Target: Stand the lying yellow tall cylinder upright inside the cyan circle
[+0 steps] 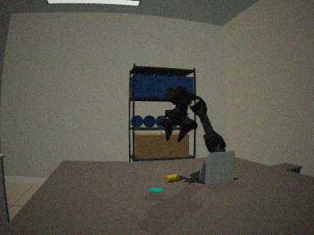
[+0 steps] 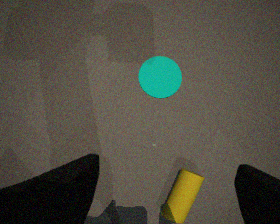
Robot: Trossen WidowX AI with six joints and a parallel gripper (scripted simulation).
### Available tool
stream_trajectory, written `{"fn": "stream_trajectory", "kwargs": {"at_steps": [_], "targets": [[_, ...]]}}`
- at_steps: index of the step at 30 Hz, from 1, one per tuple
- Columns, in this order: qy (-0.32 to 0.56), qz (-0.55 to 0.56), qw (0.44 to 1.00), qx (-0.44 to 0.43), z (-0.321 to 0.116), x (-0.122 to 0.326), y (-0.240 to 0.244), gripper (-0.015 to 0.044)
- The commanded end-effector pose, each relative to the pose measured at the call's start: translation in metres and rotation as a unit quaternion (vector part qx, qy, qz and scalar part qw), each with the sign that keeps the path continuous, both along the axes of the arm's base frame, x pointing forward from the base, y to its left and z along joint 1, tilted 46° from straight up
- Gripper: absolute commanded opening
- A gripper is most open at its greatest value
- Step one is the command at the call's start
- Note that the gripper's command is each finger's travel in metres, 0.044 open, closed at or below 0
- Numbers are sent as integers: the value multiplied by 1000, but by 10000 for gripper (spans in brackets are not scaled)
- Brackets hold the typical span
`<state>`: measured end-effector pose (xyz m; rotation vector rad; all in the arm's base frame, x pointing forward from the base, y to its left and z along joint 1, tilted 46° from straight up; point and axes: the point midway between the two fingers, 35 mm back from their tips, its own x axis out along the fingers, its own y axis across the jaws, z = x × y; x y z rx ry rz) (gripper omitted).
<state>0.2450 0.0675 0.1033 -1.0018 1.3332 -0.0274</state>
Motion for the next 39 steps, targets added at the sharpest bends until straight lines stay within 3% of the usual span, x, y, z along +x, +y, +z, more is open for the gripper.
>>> {"fn": "stream_trajectory", "kwargs": {"at_steps": [1, 8, 12, 21, 25, 33, 39], "targets": [[1, -86, 996, -24, -4, 6, -34, 309], [15, -234, 970, -68, -12, 2, -97, 309], [16, -237, 969, -69, -14, 2, -100, 309], [15, -237, 969, -69, -84, 0, -172, 309], [15, -237, 969, -71, -89, -2, -178, 309], [15, -237, 969, -71, -89, -2, -178, 105], [15, -237, 969, -70, -86, -1, -175, 105]]}}
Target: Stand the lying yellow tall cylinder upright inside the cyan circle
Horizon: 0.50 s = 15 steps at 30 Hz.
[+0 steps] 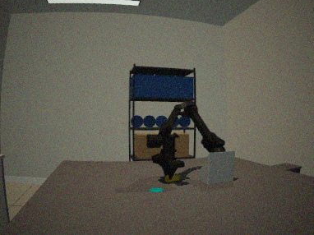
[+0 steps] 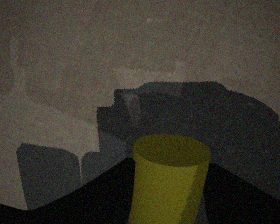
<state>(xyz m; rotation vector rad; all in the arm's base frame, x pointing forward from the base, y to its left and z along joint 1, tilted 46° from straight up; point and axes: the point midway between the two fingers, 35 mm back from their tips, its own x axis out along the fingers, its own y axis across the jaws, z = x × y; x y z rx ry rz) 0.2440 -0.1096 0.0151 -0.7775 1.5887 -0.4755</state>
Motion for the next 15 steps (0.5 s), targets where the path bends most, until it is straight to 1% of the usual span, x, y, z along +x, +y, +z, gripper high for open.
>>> {"fn": "stream_trajectory", "kwargs": {"at_steps": [1, 15], "targets": [[1, 0, 1000, 0, 4, 1, 4, 105], [1, 1, 1000, 5, 31, 7, 36, 105]]}}
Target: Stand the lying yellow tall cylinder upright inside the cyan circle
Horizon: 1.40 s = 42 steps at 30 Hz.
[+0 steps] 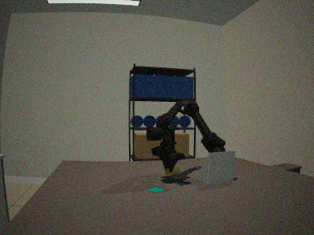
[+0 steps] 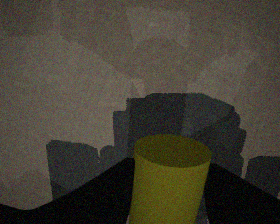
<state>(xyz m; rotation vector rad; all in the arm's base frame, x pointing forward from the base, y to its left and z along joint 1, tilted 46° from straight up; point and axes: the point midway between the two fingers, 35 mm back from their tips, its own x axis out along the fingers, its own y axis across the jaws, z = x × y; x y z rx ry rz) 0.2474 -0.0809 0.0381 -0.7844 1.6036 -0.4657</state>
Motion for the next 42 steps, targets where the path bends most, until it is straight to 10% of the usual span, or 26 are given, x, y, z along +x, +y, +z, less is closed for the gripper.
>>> {"fn": "stream_trajectory", "kwargs": {"at_steps": [1, 42], "targets": [[-8, 0, 1000, 4, 10, 4, 10, 105], [130, 136, 982, 8, 33, 46, 85, 105]]}}
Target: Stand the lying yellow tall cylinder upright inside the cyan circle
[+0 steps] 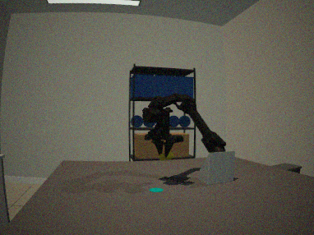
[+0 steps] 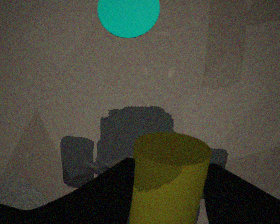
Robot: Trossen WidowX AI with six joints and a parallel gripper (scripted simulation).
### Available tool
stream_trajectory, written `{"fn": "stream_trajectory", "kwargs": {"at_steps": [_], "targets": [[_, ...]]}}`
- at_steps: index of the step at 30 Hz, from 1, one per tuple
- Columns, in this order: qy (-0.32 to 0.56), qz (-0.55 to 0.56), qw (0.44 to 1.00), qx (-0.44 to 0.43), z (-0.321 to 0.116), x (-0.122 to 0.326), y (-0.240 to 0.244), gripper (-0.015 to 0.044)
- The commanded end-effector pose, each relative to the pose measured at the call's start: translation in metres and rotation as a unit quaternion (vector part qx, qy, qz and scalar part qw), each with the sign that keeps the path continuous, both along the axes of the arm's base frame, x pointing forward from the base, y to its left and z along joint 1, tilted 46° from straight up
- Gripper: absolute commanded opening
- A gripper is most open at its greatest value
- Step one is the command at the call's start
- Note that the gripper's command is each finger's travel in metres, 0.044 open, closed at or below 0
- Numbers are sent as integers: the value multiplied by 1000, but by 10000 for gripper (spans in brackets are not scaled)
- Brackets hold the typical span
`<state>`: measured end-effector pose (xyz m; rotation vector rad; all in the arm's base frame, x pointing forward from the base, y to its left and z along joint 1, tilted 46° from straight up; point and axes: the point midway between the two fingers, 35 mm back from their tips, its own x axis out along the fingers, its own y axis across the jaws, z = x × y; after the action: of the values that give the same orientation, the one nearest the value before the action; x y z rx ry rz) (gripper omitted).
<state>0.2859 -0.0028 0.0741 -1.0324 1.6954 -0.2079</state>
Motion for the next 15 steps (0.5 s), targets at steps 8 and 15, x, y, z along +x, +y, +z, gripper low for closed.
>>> {"fn": "stream_trajectory", "kwargs": {"at_steps": [8, 15], "targets": [[74, 76, 994, 7, -14, 24, 23, 105], [124, 125, 984, 10, -26, 37, 38, 105]]}}
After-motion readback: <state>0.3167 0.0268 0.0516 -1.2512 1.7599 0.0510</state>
